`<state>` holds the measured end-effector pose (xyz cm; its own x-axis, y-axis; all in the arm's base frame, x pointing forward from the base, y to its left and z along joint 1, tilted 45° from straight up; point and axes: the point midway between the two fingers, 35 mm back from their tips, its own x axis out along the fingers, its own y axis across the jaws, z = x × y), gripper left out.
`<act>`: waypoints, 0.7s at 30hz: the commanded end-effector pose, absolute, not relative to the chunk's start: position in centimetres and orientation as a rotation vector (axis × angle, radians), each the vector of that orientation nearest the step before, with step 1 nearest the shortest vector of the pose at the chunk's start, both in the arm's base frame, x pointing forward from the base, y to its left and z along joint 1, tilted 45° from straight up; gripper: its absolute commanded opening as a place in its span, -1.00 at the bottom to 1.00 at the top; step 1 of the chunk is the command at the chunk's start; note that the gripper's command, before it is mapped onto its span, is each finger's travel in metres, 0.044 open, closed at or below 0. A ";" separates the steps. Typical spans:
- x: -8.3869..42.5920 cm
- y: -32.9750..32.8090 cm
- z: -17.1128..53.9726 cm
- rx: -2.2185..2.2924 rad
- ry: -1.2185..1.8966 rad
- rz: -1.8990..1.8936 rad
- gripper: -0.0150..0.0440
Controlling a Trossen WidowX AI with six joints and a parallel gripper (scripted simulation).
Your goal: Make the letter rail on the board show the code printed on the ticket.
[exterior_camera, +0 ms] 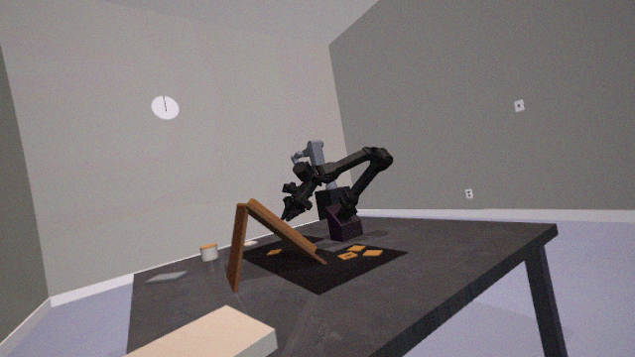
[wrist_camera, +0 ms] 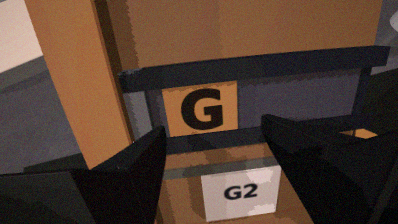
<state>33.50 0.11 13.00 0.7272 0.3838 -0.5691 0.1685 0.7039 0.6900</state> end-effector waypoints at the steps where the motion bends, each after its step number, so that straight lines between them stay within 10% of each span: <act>1: 33.3 0.1 13.3 0.795 0.761 0.138 0.51; 21: 32.9 -0.1 13.7 0.795 0.762 0.138 0.51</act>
